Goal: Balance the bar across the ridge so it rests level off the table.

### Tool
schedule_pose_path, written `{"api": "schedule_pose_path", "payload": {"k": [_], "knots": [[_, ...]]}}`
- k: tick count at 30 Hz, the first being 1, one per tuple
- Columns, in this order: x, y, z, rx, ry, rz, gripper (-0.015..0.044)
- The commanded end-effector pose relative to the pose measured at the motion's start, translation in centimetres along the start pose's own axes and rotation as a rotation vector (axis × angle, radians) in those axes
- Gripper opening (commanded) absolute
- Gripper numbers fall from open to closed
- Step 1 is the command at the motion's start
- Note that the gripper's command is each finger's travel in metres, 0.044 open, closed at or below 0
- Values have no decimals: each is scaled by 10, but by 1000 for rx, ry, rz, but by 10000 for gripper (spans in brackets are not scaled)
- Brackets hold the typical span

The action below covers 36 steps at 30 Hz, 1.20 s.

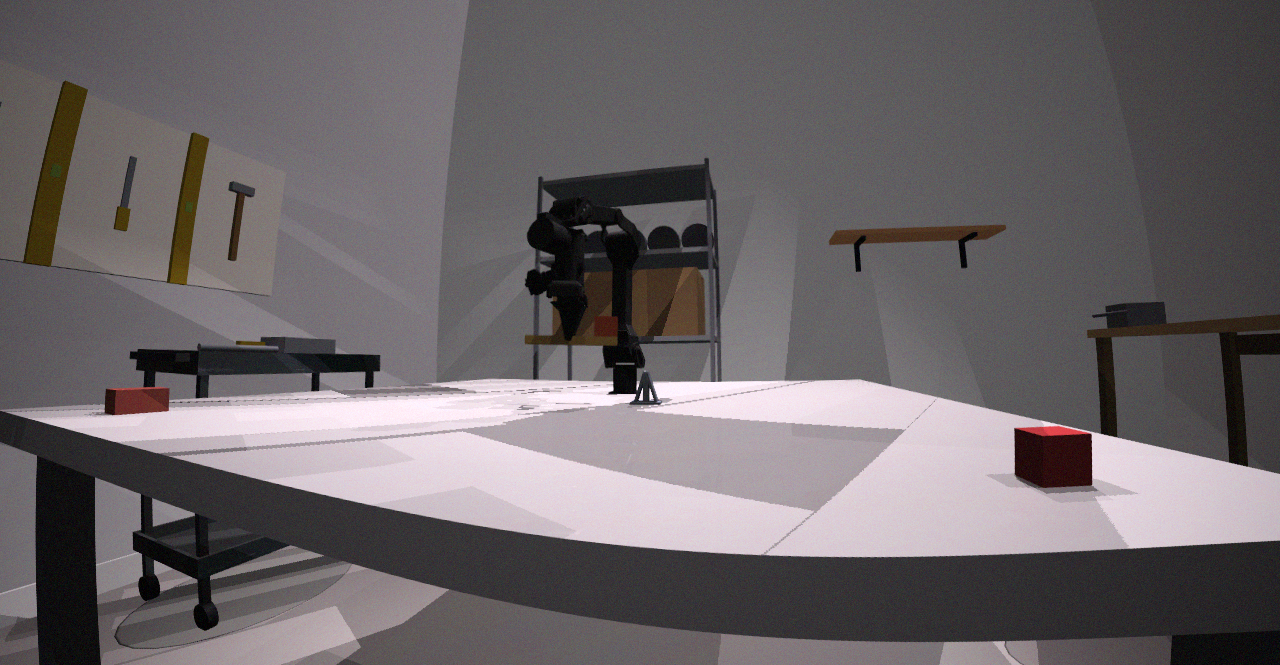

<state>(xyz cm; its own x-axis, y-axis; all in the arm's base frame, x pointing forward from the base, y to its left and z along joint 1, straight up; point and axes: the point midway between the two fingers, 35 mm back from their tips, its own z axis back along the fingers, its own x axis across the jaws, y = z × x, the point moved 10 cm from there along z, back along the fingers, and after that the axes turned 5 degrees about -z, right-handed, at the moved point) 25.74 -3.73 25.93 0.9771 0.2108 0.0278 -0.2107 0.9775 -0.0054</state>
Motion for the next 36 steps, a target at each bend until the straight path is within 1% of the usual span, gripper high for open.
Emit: {"api": "schedule_pose_path", "payload": {"k": [1,15,27,36], "knots": [[1,15,0,-3,2,-23,0],[3,68,1,3,2,-111,0],[-6,112,1,7,3,-186,0],[-7,118,-6,8,3,-194,0]]}}
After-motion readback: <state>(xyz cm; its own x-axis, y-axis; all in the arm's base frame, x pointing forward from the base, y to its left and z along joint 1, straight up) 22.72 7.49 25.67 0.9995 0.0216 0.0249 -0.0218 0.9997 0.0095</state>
